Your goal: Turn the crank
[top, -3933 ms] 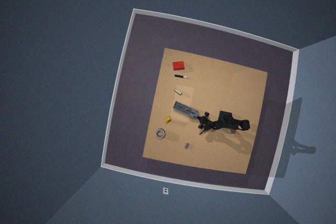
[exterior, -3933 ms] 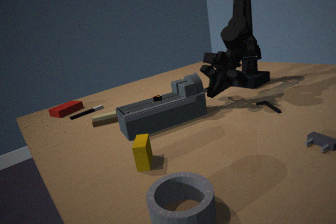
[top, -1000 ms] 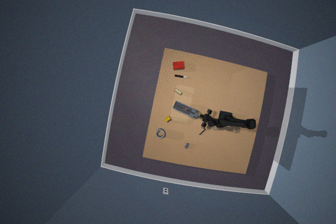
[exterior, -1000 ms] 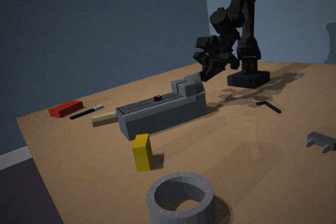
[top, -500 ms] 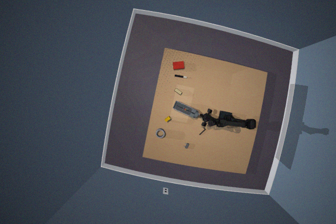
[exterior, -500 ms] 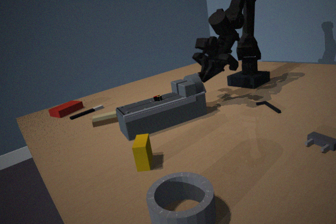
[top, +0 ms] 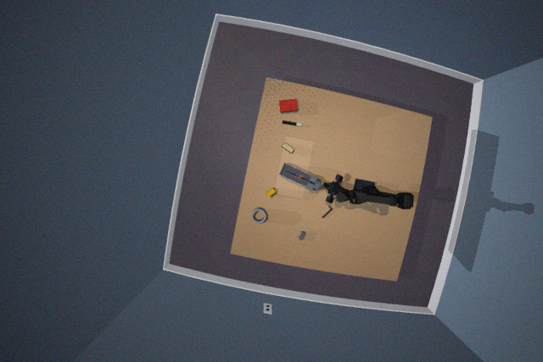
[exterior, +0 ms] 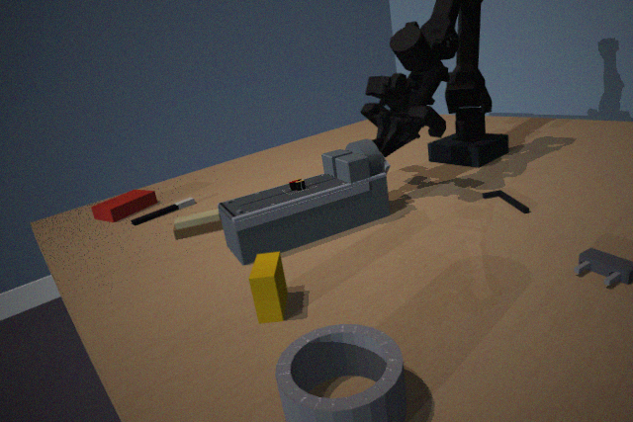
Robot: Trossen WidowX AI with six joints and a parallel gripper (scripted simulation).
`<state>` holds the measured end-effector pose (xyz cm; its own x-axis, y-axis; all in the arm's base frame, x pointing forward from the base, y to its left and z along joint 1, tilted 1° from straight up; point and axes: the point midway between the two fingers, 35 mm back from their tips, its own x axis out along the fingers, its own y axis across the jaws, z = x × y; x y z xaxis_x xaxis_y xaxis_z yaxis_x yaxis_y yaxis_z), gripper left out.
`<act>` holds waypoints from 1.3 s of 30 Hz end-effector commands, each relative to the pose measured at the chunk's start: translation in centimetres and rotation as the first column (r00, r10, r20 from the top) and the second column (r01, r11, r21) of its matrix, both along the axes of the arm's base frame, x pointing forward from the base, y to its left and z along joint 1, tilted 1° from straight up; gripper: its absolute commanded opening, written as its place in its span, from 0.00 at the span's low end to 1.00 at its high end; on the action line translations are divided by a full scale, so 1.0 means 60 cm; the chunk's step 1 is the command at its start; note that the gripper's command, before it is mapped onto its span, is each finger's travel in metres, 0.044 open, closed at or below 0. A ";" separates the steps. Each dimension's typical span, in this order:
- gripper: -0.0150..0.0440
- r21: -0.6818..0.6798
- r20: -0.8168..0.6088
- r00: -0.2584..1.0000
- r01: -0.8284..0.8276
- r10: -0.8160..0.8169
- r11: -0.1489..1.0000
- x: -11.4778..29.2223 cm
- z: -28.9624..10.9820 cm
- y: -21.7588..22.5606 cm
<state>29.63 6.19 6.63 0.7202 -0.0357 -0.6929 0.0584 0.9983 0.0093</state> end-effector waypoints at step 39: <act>0.25 -0.006 -0.012 1.000 0.011 -0.011 1.000 0.003 -0.081 0.023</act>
<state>29.75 6.97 2.22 0.7153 -0.0529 -0.6968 0.0723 0.9974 -0.0015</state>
